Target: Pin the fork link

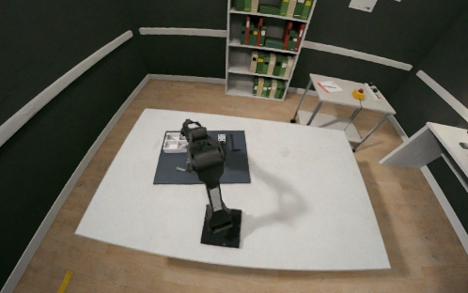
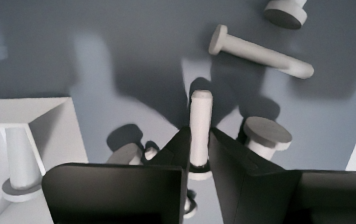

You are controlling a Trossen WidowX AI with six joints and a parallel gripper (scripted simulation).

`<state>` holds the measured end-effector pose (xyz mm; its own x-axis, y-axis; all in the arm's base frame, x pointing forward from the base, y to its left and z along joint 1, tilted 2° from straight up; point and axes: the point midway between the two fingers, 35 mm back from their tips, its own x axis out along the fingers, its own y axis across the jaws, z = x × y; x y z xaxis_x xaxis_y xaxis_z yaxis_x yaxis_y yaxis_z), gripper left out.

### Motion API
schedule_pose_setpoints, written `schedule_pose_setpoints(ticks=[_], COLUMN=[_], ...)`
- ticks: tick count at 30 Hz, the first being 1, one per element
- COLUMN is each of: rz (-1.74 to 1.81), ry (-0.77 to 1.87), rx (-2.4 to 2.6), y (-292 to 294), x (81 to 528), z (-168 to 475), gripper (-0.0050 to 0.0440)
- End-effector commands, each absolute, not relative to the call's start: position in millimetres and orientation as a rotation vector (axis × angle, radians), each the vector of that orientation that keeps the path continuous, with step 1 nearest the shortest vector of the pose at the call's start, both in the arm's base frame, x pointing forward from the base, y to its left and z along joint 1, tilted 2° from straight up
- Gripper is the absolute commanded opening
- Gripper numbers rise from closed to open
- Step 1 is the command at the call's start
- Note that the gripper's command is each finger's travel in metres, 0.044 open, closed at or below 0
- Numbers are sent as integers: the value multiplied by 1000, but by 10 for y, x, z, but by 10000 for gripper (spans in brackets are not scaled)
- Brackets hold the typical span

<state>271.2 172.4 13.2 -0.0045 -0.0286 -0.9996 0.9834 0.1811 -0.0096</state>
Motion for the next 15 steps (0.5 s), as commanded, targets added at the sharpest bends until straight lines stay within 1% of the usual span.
schedule_pose_setpoints(ticks=[1,15], rz=[-1077,-1060], ry=[1267,1260], rx=[1065,1081], y=[1735,1757], x=[2752,2775], z=[201,377], gripper=[-50,-50])
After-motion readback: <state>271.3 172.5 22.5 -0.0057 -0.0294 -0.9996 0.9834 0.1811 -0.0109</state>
